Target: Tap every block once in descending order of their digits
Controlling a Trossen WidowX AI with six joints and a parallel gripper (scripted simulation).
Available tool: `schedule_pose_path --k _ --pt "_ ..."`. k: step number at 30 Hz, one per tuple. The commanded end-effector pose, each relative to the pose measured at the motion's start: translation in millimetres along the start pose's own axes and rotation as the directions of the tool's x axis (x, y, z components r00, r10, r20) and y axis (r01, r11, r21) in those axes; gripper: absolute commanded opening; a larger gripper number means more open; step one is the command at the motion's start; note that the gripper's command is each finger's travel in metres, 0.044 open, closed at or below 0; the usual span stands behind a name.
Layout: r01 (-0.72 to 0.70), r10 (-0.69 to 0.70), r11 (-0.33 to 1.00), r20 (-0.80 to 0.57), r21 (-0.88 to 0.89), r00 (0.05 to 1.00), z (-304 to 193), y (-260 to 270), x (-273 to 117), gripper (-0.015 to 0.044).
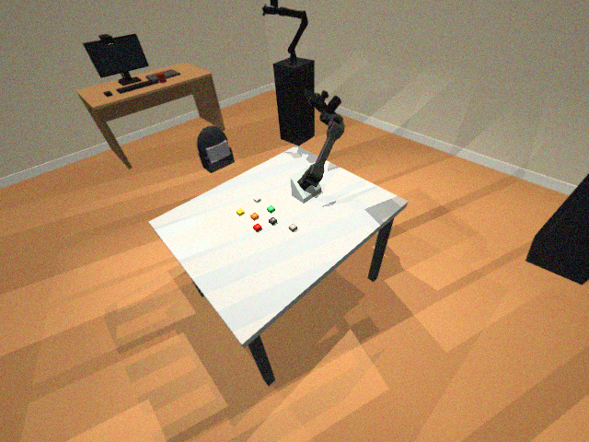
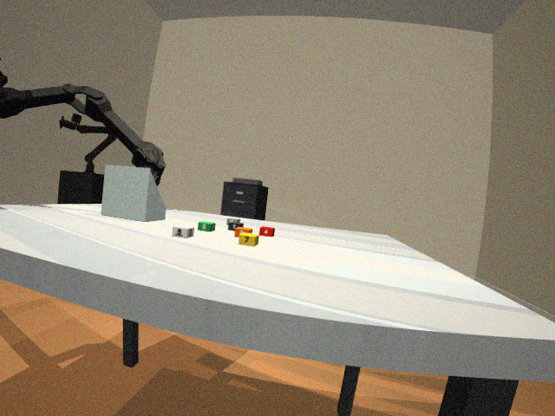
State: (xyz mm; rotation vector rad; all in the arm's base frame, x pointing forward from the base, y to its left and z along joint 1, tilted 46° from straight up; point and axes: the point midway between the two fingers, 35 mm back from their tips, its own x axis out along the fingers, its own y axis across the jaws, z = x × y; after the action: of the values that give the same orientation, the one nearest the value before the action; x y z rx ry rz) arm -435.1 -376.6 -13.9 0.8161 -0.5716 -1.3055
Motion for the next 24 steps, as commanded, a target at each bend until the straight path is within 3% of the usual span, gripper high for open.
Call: schedule_pose_path --k 1,5,14,24 --pt "0.002 -0.002 1.000 -0.001 -0.010 1.000 -1 1 3 0.0400" --pt "0.012 -0.018 0.998 -0.094 -0.064 0.995 -37 23 67 0.0400" --pt "0.001 -0.041 0.994 -0.360 -0.109 0.932 -139 73 159 0.0400" --pt "-0.098 -0.088 0.971 -0.709 -0.217 0.700 -291 152 204 0.0400"
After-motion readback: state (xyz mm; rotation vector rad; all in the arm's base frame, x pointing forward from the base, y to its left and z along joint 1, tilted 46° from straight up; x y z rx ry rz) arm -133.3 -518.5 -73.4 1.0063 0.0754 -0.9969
